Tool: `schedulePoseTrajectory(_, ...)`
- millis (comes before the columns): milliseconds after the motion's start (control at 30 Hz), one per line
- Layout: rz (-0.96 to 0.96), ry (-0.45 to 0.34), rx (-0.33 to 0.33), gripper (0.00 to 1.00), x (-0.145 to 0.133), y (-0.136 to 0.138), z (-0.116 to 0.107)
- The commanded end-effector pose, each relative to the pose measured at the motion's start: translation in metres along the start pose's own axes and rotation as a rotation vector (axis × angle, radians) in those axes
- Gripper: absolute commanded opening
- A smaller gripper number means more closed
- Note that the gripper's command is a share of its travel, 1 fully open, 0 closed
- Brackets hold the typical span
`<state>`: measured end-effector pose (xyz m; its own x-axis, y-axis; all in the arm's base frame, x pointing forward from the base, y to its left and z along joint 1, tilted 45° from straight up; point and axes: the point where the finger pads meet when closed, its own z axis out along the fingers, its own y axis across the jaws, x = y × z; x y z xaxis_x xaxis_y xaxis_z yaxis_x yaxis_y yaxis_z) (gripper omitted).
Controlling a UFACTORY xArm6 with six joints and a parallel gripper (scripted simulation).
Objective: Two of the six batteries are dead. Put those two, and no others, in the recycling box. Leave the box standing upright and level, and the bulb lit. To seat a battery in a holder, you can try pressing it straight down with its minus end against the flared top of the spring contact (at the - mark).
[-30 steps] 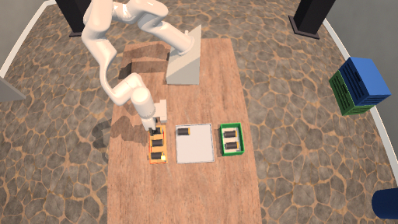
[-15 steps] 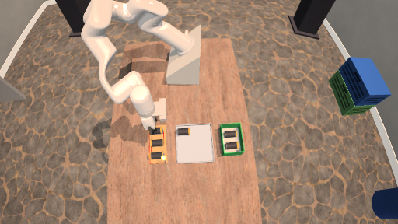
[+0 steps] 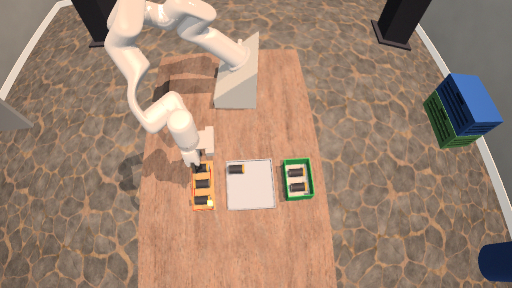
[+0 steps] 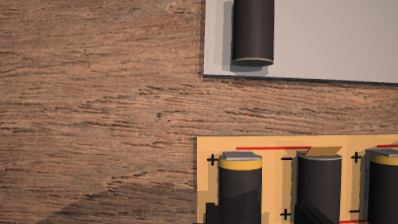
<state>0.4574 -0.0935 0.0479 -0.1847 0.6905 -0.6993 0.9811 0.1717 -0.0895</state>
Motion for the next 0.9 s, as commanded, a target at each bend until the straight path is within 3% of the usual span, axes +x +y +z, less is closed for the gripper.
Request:
schedulePoseTrajectory(0, 0.001, 0.000, -0.003, 0.51, 0.000, 0.001, -0.001)
schedulePoseTrajectory(233, 0.001, 0.000, -0.003, 0.51, 0.000, 0.001, -0.005)
schedulePoseTrajectory(433, 0.001, 0.000, -0.003, 0.51, 0.000, 0.001, -0.050)
schedulePoseTrajectory(867, 0.001, 0.000, -0.003, 0.51, 0.000, 0.001, -0.051)
